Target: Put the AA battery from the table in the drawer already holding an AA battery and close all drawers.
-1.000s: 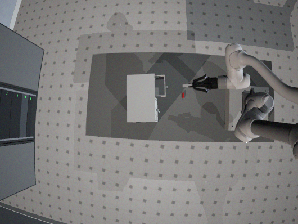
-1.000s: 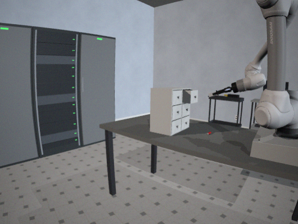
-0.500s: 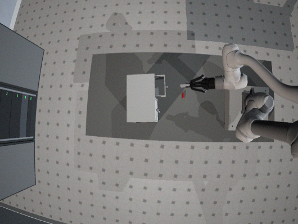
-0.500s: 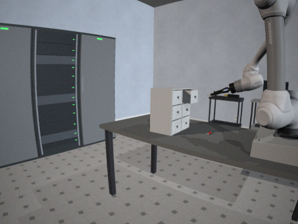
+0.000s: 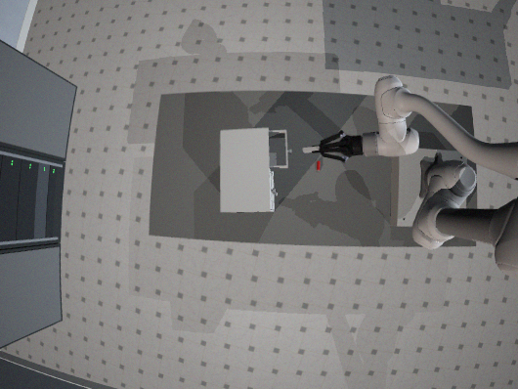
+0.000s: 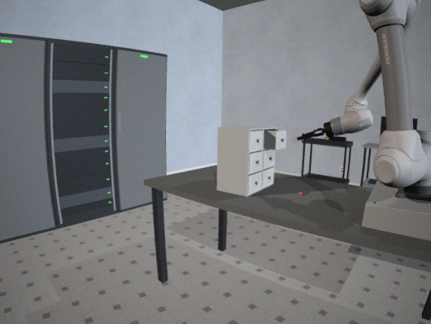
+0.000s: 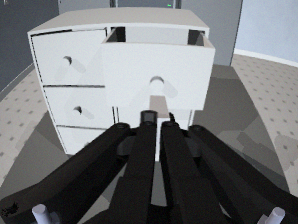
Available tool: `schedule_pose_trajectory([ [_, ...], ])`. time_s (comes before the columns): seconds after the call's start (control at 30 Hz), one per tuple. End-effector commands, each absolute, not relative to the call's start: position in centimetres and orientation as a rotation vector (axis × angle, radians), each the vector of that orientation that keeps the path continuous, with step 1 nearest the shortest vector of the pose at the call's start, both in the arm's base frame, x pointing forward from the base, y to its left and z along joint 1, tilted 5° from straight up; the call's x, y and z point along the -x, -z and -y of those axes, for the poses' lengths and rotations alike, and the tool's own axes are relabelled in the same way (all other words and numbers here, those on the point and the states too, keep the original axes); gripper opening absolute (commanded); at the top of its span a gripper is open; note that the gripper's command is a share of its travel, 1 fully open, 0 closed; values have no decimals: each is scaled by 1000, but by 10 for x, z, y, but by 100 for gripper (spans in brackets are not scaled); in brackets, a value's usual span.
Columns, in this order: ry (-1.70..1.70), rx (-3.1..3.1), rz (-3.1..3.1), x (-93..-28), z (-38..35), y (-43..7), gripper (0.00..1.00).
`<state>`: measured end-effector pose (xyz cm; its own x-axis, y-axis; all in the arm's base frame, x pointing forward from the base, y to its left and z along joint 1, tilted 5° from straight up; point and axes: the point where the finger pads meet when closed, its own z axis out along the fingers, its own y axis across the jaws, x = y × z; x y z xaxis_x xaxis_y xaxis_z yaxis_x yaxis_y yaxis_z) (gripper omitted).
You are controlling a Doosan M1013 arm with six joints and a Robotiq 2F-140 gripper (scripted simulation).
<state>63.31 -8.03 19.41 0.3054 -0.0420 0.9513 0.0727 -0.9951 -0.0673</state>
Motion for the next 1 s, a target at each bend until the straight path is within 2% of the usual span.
schedule_pose_trajectory([
  [0.0, 1796, 2458, 29, -637, 80, -193, 0],
  [0.97, 1796, 2458, 29, -641, 80, -192, 0],
])
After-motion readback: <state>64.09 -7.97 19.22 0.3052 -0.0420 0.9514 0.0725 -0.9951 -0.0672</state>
